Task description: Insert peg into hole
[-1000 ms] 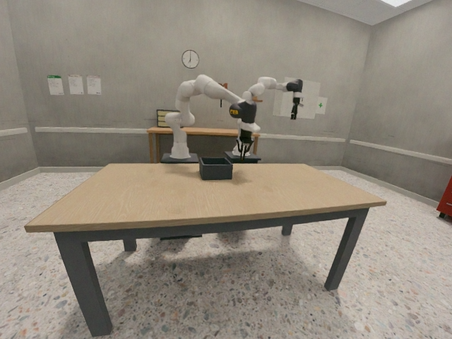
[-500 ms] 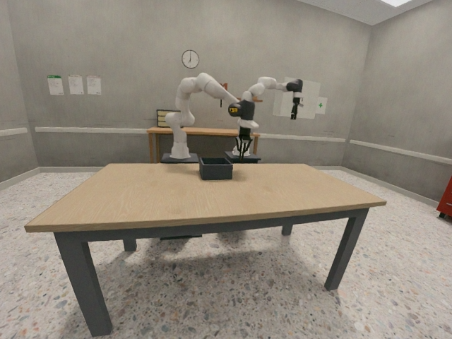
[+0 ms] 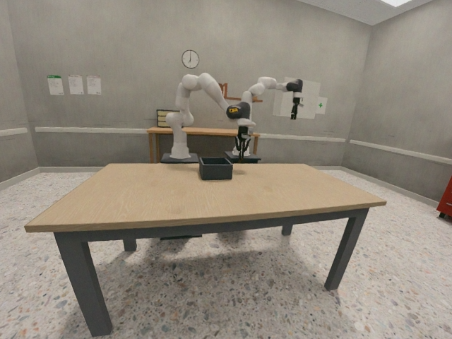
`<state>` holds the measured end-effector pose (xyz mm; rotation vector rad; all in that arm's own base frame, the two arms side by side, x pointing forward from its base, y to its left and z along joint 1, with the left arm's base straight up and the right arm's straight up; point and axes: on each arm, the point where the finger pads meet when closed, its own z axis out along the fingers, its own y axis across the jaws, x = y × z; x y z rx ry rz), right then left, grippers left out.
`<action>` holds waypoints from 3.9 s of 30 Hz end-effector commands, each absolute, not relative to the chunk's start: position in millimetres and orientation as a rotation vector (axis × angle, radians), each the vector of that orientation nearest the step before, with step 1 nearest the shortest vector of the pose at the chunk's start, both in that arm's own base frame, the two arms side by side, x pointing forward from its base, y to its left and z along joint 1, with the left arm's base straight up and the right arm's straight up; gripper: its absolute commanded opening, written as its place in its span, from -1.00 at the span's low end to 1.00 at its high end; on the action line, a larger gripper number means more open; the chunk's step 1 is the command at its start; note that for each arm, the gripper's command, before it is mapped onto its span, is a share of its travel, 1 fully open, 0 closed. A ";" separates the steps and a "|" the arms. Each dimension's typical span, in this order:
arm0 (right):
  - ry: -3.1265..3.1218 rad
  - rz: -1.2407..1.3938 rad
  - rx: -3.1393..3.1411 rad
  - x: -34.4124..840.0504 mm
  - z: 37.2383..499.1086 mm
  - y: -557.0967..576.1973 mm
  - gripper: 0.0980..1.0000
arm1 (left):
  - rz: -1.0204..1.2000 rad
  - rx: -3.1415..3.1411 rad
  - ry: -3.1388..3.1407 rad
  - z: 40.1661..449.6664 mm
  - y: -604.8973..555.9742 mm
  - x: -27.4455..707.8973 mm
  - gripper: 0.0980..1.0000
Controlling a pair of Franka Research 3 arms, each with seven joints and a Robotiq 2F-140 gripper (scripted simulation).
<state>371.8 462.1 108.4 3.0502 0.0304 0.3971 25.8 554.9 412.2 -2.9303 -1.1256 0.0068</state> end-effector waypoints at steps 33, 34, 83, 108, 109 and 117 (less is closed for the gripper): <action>-0.202 1.726 2.506 384.3 111.8 471.0 -1.00 | 0.000 -2.930 -1.134 413.0 553.9 26.0 1.00; -0.201 1.732 2.502 384.3 111.9 471.0 -1.00 | 0.000 -2.930 -1.134 413.0 553.9 26.0 1.00; -0.200 1.745 2.493 384.2 111.9 471.2 -1.00 | 0.000 -2.930 -1.134 413.0 553.9 26.0 1.00; -0.200 1.745 2.493 384.2 76.7 471.2 -1.00 | 0.000 -2.930 -1.134 413.0 553.9 26.0 1.00; -0.200 1.745 2.493 384.2 76.7 471.2 -1.00 | 0.000 -2.930 -1.134 413.0 553.9 26.0 1.00; -0.200 1.745 2.493 384.2 74.5 471.2 -1.00 | 0.000 -2.930 -1.134 413.0 553.9 26.0 1.00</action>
